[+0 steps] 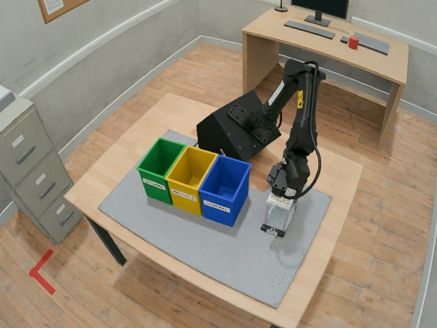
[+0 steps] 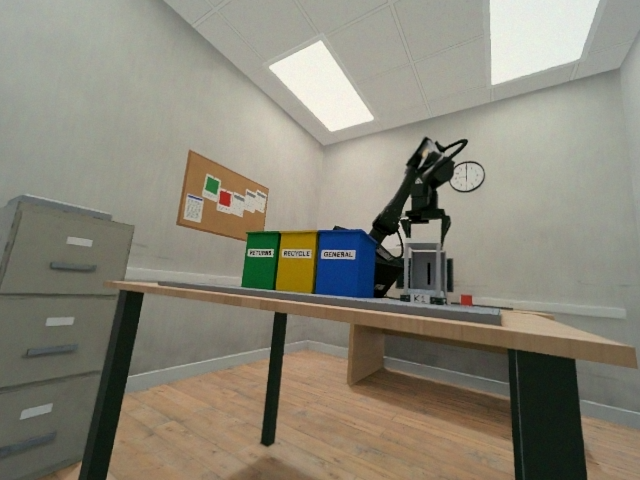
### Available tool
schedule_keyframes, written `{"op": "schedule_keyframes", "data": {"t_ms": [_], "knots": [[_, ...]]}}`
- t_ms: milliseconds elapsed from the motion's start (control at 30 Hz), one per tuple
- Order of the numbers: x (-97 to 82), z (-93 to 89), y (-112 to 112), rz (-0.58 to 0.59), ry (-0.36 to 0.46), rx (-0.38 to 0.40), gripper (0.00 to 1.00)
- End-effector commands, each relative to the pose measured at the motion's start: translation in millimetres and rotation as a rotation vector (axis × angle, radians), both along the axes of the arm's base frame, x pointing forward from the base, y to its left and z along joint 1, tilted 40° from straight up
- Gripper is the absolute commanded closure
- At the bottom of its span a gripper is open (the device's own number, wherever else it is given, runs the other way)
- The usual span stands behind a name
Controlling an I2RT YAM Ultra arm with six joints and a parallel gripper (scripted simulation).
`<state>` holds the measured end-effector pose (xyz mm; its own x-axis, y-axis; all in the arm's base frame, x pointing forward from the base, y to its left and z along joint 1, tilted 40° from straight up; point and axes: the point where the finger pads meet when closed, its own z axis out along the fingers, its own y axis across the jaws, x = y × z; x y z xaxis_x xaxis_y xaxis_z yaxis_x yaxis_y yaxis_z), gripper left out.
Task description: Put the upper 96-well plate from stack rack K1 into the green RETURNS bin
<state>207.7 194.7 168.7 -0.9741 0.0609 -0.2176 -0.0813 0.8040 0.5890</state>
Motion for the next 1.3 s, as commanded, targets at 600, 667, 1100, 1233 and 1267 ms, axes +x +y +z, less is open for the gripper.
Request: {"op": "schedule_keyframes", "data": {"t_ms": [600, 667, 1100, 1233, 1267], "knots": [[-4.3, 48.1, -22, -0.008, -0.056, 0.027, 1.00], [-5.2, 50.6, -24, -0.008, -0.056, 0.027, 1.00], [-10.2, 64.2, -36, -0.008, -0.057, 0.025, 1.00], [-11.8, 68.5, -39, -0.008, -0.057, 0.025, 1.00], [-11.8, 68.6, -39, -0.008, -0.057, 0.025, 1.00]]}}
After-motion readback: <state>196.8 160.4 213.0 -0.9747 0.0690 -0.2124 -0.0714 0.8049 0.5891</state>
